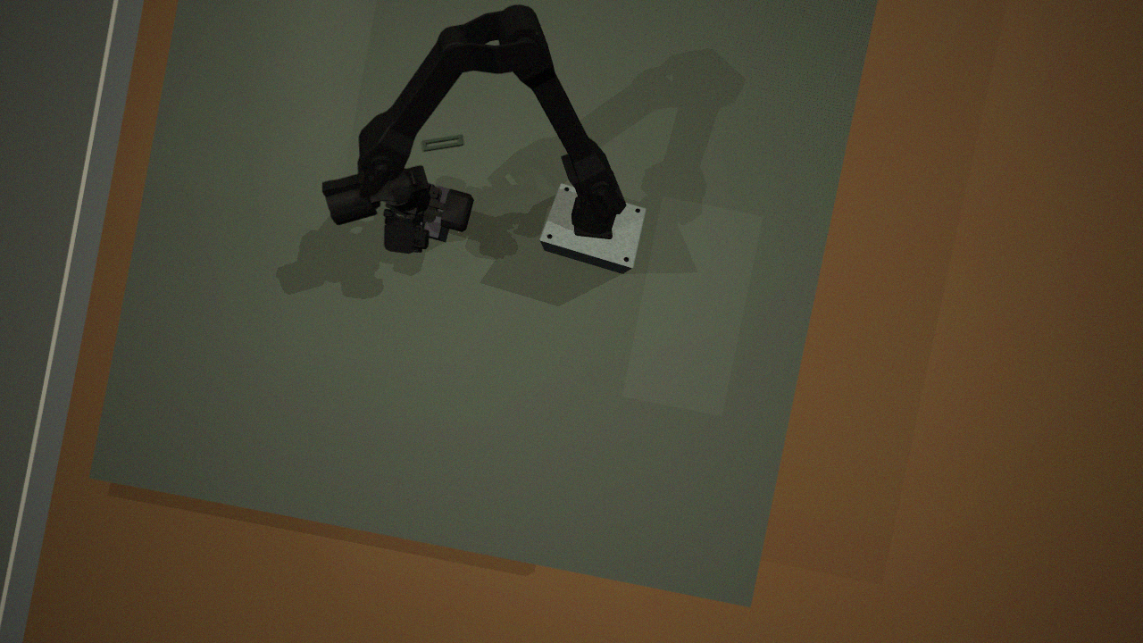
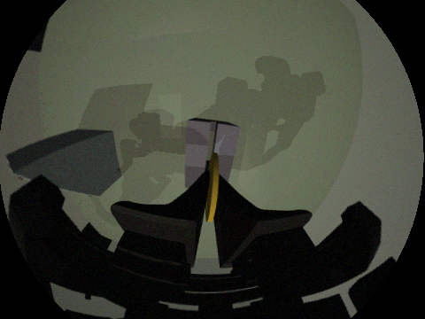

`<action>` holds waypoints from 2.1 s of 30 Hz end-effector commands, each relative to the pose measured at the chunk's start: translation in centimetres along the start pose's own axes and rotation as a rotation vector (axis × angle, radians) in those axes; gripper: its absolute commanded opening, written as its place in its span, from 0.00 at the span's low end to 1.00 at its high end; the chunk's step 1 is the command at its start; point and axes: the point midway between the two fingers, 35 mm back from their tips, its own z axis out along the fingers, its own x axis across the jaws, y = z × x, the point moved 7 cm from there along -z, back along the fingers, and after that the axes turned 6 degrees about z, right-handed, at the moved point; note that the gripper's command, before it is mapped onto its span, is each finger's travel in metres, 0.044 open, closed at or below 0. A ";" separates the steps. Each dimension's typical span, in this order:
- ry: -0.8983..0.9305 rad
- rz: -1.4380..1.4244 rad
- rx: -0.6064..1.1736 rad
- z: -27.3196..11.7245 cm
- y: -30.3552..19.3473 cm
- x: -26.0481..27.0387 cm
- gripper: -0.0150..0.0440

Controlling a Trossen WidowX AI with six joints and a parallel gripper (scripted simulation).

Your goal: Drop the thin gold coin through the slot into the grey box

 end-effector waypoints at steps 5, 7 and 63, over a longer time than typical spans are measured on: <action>-0.001 -0.004 -0.001 0.4 0.0 0.0 0.25; -0.001 -0.005 -0.001 0.4 0.0 0.1 0.25; 0.001 -0.001 -0.006 -0.1 0.0 0.0 0.79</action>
